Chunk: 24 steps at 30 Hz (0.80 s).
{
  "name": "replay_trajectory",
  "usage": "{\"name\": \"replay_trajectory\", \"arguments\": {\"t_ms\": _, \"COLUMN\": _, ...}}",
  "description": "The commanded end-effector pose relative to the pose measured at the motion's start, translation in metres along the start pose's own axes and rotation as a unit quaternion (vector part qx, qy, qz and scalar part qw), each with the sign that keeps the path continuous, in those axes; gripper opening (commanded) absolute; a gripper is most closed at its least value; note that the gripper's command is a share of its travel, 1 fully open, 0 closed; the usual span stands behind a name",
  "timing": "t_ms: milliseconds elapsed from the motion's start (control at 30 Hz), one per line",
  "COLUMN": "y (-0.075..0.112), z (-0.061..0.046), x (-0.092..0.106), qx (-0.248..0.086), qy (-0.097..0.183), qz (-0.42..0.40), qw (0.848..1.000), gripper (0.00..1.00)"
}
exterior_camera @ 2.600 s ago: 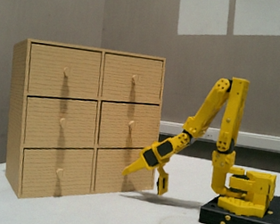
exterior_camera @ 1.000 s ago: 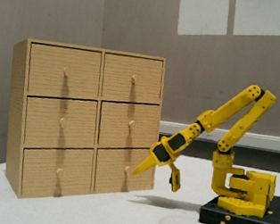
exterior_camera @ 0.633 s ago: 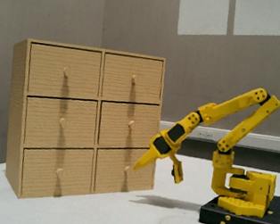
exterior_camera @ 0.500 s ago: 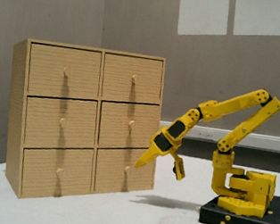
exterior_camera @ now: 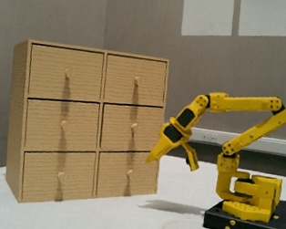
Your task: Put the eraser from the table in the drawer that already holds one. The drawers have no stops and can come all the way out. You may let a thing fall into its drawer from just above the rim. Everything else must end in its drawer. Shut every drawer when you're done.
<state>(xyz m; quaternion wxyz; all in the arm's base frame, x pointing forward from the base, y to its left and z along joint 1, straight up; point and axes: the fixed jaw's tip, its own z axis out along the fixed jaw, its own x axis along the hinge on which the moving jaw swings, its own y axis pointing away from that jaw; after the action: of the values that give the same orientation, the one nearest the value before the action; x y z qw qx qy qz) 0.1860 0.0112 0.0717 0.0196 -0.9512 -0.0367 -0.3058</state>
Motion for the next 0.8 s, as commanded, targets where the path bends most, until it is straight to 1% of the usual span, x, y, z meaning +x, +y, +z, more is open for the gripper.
{"name": "replay_trajectory", "arguments": {"t_ms": 0, "y": -0.002, "z": -0.008, "x": 0.001, "qx": 0.004, "qy": -0.004, "qz": 0.002, "qw": 1.0, "gripper": 0.21}}
{"name": "replay_trajectory", "arguments": {"t_ms": 433, "y": -0.002, "z": -0.042, "x": -0.013, "qx": 0.003, "qy": -0.051, "qz": 0.004, "qw": 0.999, "gripper": 0.21}}
{"name": "replay_trajectory", "arguments": {"t_ms": 467, "y": -0.002, "z": -0.043, "x": -0.013, "qx": 0.003, "qy": -0.052, "qz": 0.004, "qw": 0.999, "gripper": 0.21}}
{"name": "replay_trajectory", "arguments": {"t_ms": 767, "y": -0.002, "z": -0.043, "x": -0.013, "qx": 0.003, "qy": -0.052, "qz": 0.004, "qw": 0.999, "gripper": 0.21}}
